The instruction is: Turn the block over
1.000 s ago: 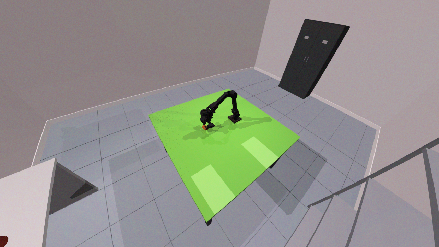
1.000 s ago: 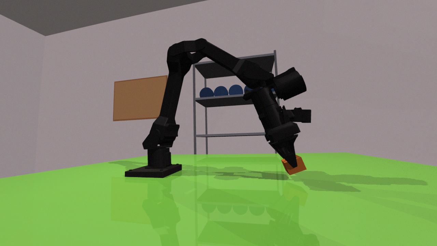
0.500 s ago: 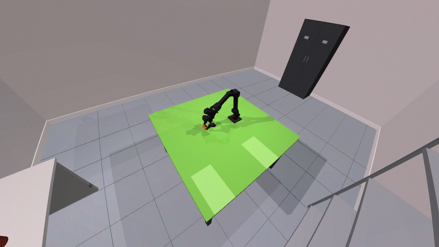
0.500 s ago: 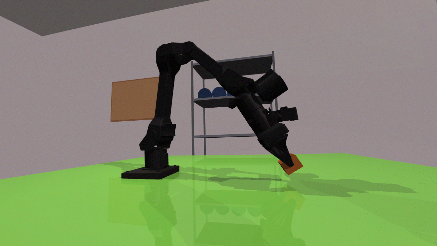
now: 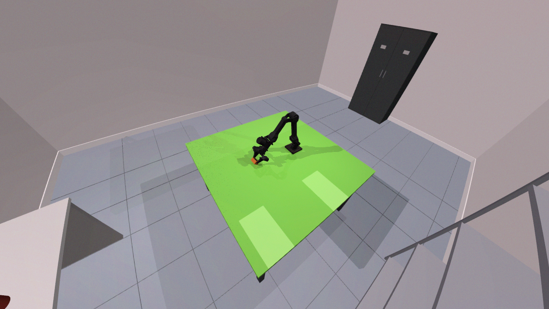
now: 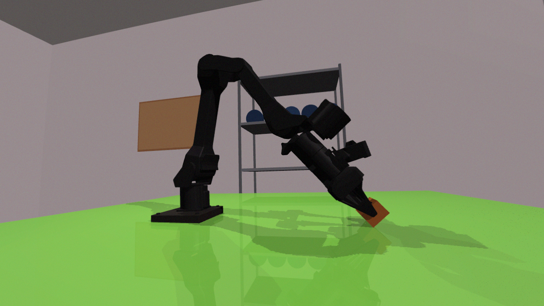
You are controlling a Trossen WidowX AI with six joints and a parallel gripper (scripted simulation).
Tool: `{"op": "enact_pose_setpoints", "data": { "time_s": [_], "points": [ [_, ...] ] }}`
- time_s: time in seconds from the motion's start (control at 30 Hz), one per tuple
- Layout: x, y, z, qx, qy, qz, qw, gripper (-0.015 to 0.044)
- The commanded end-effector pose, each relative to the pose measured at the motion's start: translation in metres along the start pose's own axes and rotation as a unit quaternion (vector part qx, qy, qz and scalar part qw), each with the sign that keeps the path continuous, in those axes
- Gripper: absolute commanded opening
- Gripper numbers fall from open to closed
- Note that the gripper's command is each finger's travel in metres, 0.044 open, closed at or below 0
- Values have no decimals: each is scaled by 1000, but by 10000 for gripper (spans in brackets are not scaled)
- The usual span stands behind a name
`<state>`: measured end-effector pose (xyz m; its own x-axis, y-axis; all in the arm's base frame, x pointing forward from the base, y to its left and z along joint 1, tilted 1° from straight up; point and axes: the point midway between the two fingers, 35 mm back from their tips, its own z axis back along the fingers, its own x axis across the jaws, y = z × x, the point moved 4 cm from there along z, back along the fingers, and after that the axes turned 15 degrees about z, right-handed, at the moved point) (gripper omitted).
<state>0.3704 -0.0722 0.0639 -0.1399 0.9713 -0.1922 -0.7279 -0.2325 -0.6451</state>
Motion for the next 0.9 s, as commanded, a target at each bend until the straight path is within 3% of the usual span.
{"op": "enact_pose_setpoints", "data": {
  "time_s": [0.0,0.87],
  "points": [
    [1,3,-5,-28,5,-2,1000,0],
    [11,31,1,-194,49,2,980,0]
  ]
}}
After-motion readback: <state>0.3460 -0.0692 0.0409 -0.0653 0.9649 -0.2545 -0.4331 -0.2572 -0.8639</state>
